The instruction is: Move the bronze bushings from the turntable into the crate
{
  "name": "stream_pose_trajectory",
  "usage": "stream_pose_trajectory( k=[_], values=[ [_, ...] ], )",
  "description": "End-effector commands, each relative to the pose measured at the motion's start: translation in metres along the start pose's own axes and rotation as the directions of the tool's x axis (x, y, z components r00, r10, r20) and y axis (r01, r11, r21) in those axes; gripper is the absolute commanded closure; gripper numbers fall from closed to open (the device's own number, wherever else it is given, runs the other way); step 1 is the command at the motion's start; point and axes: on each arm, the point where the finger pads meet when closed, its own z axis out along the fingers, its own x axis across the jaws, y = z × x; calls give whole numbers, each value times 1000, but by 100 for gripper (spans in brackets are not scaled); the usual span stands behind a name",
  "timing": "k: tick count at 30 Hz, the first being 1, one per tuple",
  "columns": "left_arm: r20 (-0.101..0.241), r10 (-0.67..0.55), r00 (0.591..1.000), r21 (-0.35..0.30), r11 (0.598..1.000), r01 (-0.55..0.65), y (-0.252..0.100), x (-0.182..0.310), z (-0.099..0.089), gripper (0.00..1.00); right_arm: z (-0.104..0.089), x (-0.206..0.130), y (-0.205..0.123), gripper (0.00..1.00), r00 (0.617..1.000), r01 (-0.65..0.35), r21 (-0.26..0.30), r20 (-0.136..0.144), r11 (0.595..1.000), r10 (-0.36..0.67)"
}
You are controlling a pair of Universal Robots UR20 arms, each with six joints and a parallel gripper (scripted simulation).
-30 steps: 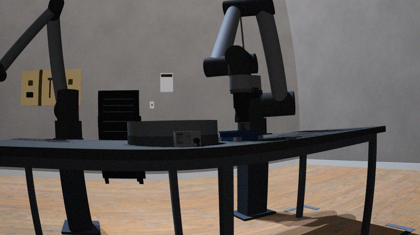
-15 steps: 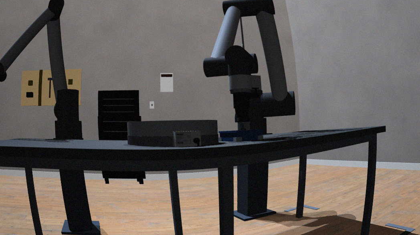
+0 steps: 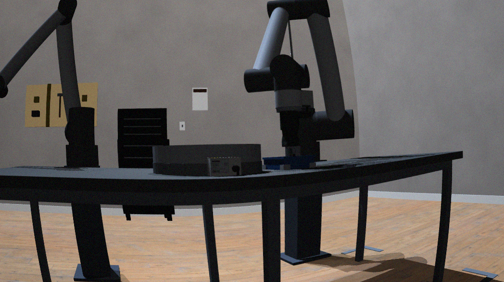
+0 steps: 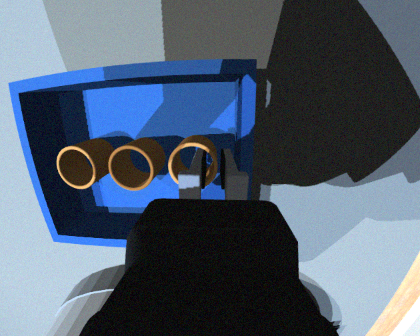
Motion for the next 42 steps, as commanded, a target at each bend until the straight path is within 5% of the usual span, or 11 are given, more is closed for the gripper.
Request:
stream_pose_trajectory(
  k=[1,42],
  values=[
    [-1,0,1000,-1,1000,0,0,0,-1,62,-1,0,1,0,1000,0,-1,0,1000,0],
    [-1,0,1000,-1,1000,0,0,0,-9,62,-1,0,1,0,1000,0,-1,0,1000,0]
  ],
)
